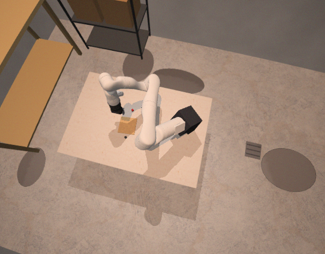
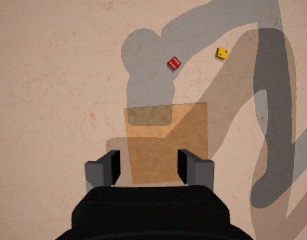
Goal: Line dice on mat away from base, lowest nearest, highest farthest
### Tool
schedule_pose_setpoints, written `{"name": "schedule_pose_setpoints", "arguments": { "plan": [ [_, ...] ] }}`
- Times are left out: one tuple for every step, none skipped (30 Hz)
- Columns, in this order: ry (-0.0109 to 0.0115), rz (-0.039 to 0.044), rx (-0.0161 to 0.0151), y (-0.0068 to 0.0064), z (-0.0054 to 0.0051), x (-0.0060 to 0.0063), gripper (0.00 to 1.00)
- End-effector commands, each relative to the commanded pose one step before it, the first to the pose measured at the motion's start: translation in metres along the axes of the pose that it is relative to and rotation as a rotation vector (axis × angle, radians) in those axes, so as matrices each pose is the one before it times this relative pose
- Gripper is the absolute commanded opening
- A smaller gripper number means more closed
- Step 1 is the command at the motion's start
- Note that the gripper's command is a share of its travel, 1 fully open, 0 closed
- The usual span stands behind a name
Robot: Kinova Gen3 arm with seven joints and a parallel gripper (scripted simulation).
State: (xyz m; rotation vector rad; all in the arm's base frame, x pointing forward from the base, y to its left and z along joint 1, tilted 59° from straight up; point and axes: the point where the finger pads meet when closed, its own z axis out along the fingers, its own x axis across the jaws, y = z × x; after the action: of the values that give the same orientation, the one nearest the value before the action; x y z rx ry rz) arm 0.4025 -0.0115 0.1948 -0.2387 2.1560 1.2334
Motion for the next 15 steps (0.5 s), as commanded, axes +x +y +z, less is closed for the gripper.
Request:
{"name": "schedule_pose_setpoints", "arguments": {
  "plan": [
    [-0.00125,0.02310,0.08740,-0.03565,0.00605,0.04098,1.00],
    [0.00000,0.00000,0.00000,0.00000,0.00000,0.00000,1.00],
    [0.00000,0.00000,0.00000,0.00000,0.00000,0.00000,1.00],
    [0.00000,0.00000,0.00000,0.00000,0.00000,0.00000,1.00],
    [0.00000,0.00000,0.00000,0.00000,0.00000,0.00000,1.00],
    [0.00077,-0.00066,0.01736,-0.00570,0.00096,0.00707,1.00],
    [0.00000,0.00000,0.00000,0.00000,0.00000,0.00000,1.00],
    [0.00000,0.00000,0.00000,0.00000,0.00000,0.00000,1.00],
    [0.00000,0.00000,0.00000,0.00000,0.00000,0.00000,1.00],
    [0.00000,0.00000,0.00000,0.00000,0.00000,0.00000,1.00],
    [0.00000,0.00000,0.00000,0.00000,0.00000,0.00000,1.00],
    [0.00000,0.00000,0.00000,0.00000,0.00000,0.00000,1.00],
    [0.00000,0.00000,0.00000,0.00000,0.00000,0.00000,1.00],
    [0.00000,0.00000,0.00000,0.00000,0.00000,0.00000,1.00],
    [0.00000,0.00000,0.00000,0.00000,0.00000,0.00000,1.00]
  ]
}}
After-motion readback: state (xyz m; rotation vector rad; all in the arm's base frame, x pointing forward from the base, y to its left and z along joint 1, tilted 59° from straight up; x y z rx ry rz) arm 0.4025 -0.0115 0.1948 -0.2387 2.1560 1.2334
